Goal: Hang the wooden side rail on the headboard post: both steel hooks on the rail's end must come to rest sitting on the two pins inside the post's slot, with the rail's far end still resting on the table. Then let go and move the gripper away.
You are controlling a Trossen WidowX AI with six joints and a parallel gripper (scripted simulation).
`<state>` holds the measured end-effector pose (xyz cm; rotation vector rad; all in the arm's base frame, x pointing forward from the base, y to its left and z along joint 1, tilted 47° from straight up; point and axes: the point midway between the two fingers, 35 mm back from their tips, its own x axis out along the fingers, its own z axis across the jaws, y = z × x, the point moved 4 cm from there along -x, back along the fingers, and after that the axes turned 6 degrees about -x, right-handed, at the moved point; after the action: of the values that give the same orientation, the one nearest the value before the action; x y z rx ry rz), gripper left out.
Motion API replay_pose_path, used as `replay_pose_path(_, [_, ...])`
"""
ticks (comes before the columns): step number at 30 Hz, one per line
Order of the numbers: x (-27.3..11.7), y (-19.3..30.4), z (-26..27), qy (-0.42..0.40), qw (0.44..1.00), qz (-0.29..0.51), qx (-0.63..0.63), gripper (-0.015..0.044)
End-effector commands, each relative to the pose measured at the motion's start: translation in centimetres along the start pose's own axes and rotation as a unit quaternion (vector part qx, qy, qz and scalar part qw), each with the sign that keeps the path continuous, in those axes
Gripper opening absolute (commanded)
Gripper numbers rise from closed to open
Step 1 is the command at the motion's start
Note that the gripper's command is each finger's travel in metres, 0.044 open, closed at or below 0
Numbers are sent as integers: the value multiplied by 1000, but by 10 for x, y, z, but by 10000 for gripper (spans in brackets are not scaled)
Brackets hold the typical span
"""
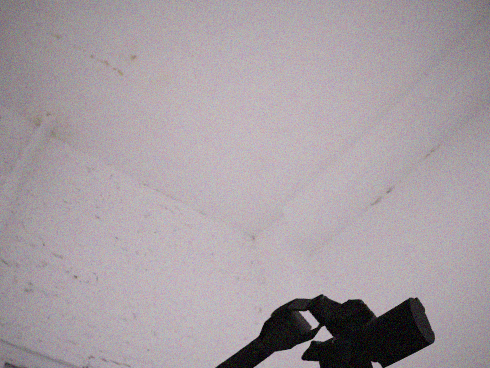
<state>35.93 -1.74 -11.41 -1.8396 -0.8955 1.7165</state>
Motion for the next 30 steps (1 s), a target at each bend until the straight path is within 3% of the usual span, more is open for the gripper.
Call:
replay_pose_path(1, [-3,4,1,4,1000,3,1,0])
replay_pose_path(30, [-3,6,3,4,1000,3,1,0])
